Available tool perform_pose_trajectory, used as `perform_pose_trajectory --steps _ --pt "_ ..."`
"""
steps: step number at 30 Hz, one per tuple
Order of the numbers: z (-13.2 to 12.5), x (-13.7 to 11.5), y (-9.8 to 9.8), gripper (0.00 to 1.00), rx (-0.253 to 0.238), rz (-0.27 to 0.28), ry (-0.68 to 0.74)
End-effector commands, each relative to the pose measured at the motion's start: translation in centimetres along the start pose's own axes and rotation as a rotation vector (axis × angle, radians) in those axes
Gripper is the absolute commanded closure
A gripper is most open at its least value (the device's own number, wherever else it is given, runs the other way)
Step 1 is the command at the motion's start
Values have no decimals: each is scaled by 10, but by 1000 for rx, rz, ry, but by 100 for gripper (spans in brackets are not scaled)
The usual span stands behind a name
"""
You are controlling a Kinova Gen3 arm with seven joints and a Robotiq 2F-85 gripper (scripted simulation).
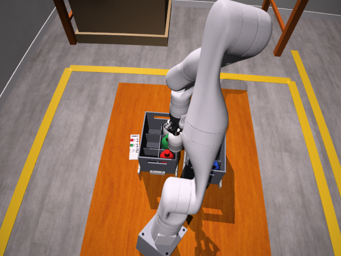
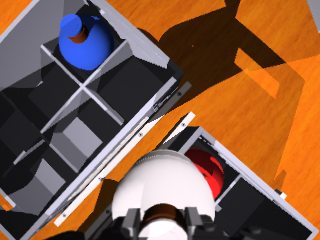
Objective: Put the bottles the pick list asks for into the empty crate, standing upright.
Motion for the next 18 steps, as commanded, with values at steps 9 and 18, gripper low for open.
perform_pose_trajectory --steps 9,18 --pt "18 14 0 90 -2 -1 0" --pt "29 23 0 90 -2 -1 0"
Point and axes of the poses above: the point where the finger pads meet when closed, its own y axis out along the fingers, its own z axis across the jaws, x = y × z, the point moved 9 cm from there along -y, back along the fingers, and after that the axes turned 4 degrees about -y, right-handed, at the moved point
